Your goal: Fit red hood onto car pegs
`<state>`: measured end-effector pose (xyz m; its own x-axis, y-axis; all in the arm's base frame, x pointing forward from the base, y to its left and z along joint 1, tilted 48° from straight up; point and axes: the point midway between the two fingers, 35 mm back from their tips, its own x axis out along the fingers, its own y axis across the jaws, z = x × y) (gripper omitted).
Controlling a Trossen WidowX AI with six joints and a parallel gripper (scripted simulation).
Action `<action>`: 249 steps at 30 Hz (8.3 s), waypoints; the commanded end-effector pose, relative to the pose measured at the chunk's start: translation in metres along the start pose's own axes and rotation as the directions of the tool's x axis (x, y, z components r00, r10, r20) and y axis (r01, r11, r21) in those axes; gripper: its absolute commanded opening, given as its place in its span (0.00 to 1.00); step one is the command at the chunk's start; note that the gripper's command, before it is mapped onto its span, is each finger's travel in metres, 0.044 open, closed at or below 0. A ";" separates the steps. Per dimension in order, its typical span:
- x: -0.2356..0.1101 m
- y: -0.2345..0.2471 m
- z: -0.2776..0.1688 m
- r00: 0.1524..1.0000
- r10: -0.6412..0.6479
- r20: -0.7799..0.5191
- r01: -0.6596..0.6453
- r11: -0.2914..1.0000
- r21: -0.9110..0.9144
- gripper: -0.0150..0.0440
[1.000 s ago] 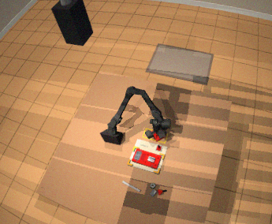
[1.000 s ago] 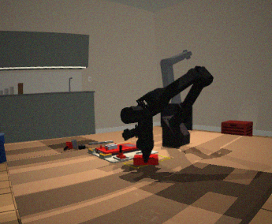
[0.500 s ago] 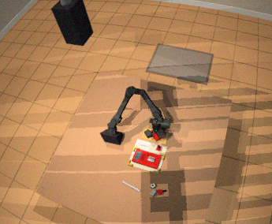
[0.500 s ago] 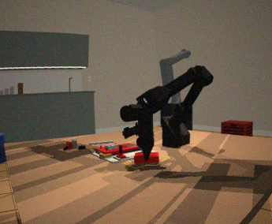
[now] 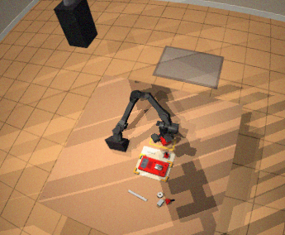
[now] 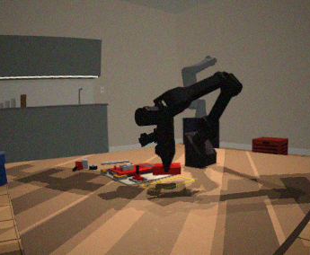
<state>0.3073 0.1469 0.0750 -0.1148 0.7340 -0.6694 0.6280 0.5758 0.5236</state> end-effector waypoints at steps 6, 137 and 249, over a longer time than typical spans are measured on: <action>-0.030 0.003 0.002 1.000 0.008 0.010 -0.008 1.000 -0.011 0.25; -0.001 -0.145 0.168 1.000 0.005 0.018 0.008 0.754 -0.657 0.25; 0.017 -0.145 0.170 1.000 0.003 0.018 0.009 0.750 -0.661 0.88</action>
<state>0.3452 0.0151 -0.1019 -0.0988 0.7292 -0.6771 -0.0392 0.6770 0.7349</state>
